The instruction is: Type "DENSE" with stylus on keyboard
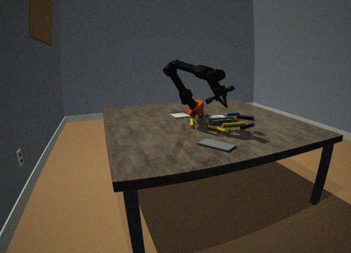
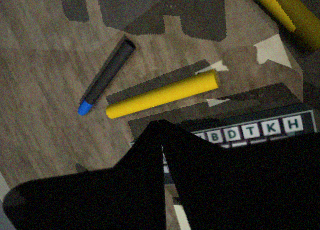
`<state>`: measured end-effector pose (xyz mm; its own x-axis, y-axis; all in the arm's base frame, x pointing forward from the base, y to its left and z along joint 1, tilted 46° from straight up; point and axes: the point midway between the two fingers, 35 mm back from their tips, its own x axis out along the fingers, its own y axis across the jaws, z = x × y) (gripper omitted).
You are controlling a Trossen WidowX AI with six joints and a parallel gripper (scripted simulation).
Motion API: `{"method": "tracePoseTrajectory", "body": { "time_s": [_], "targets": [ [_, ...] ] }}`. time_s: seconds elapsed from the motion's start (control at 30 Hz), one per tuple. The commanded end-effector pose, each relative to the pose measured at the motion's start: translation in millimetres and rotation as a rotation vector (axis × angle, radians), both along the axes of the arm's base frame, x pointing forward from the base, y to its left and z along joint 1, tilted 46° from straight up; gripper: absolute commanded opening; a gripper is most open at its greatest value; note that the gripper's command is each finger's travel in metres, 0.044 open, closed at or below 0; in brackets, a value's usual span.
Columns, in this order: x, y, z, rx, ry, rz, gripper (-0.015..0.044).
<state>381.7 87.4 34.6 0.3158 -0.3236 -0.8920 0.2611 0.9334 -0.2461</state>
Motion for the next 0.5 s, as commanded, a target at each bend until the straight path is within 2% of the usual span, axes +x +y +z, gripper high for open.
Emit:
{"method": "tracePoseTrajectory", "body": {
  "time_s": [0.0,0.23,0.47],
  "targets": [
    [-18,8,-45,-0.166,0.169,-0.025,0.0],
    [-50,13,-100,-0.452,0.366,-0.018,0.0],
    [-50,13,-101,-0.46,0.369,-0.017,0.0]
  ]
}}
